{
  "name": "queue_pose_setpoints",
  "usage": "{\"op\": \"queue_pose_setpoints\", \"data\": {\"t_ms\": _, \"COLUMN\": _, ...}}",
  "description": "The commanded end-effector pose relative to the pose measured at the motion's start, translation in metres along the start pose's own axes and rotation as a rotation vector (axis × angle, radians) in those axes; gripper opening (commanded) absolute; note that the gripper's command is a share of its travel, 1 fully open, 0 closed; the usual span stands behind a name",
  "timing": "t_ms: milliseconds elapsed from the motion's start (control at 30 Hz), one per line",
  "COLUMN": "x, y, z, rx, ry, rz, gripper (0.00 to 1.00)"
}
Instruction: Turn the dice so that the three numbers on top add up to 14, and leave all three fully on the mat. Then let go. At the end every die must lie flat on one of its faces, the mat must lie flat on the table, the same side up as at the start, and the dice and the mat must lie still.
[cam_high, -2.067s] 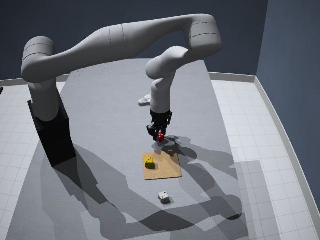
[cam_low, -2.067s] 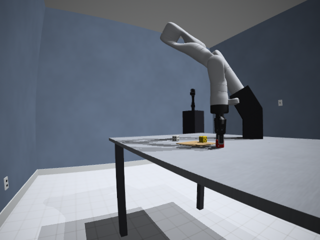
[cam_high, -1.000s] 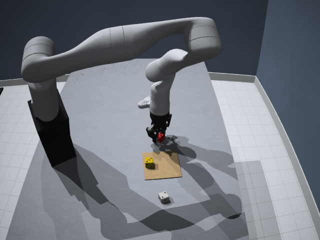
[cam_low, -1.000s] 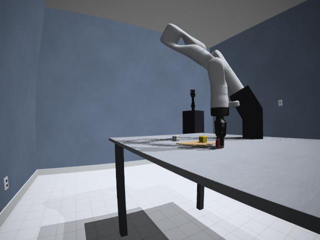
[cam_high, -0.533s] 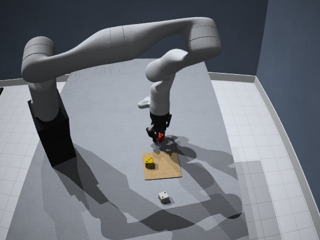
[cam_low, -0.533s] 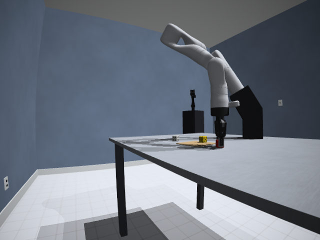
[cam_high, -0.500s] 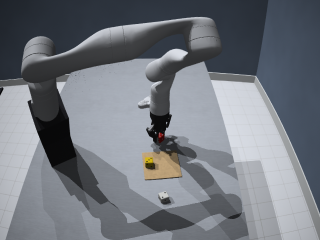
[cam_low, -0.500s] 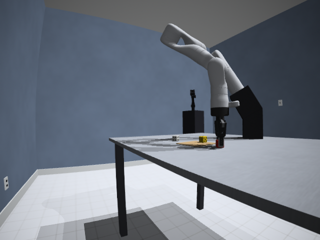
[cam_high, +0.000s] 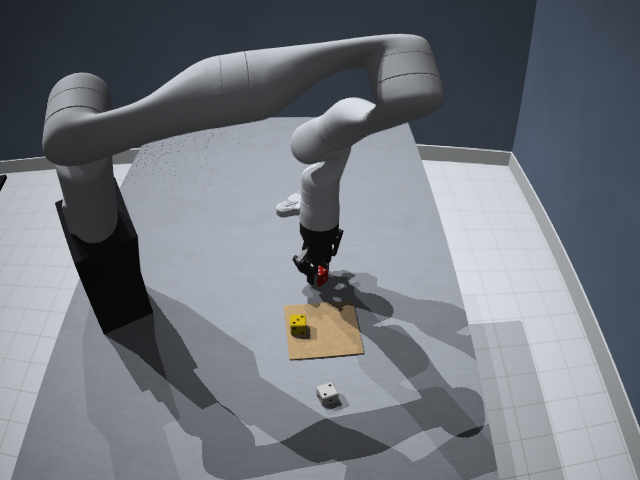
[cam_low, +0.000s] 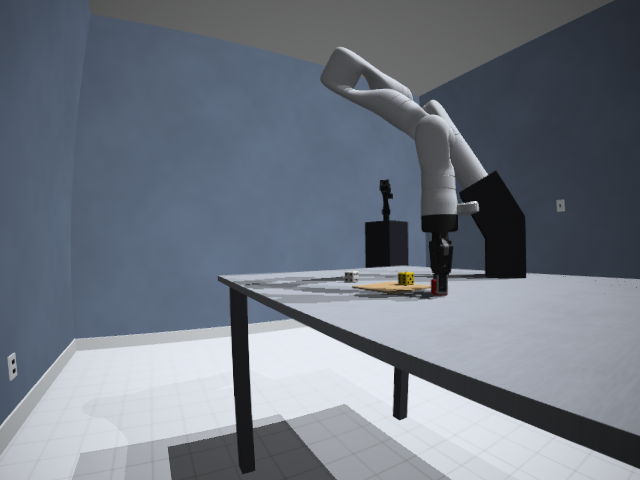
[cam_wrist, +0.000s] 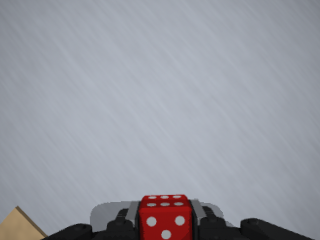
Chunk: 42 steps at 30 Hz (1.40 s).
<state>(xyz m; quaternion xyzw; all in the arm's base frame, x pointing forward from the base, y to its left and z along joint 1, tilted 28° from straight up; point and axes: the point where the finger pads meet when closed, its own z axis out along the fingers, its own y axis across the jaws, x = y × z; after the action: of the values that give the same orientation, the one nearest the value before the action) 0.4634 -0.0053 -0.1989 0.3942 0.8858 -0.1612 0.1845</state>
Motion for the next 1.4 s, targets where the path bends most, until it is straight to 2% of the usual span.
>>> {"op": "queue_pose_setpoints", "data": {"t_ms": 0, "x": -0.002, "y": 0.002, "z": 0.001, "rx": -0.006, "ry": -0.002, "rz": 0.004, "gripper": 0.26}}
{"op": "queue_pose_setpoints", "data": {"t_ms": 633, "x": -0.002, "y": 0.002, "z": -0.003, "rx": -0.006, "ry": -0.002, "rz": 0.004, "gripper": 0.26}}
{"op": "queue_pose_setpoints", "data": {"t_ms": 767, "x": -0.002, "y": 0.002, "z": -0.021, "rx": -0.006, "ry": -0.002, "rz": 0.004, "gripper": 0.26}}
{"op": "queue_pose_setpoints", "data": {"t_ms": 933, "x": -0.002, "y": 0.002, "z": -0.06, "rx": -0.006, "ry": -0.002, "rz": 0.004, "gripper": 0.26}}
{"op": "queue_pose_setpoints", "data": {"t_ms": 1000, "x": -0.002, "y": 0.002, "z": -0.06, "rx": -0.006, "ry": -0.002, "rz": 0.004, "gripper": 0.26}}
{"op": "queue_pose_setpoints", "data": {"t_ms": 1200, "x": -0.002, "y": 0.001, "z": -0.093, "rx": -0.006, "ry": -0.002, "rz": 0.004, "gripper": 0.26}}
{"op": "queue_pose_setpoints", "data": {"t_ms": 1367, "x": -0.002, "y": 0.001, "z": -0.099, "rx": -0.006, "ry": -0.002, "rz": 0.004, "gripper": 0.26}}
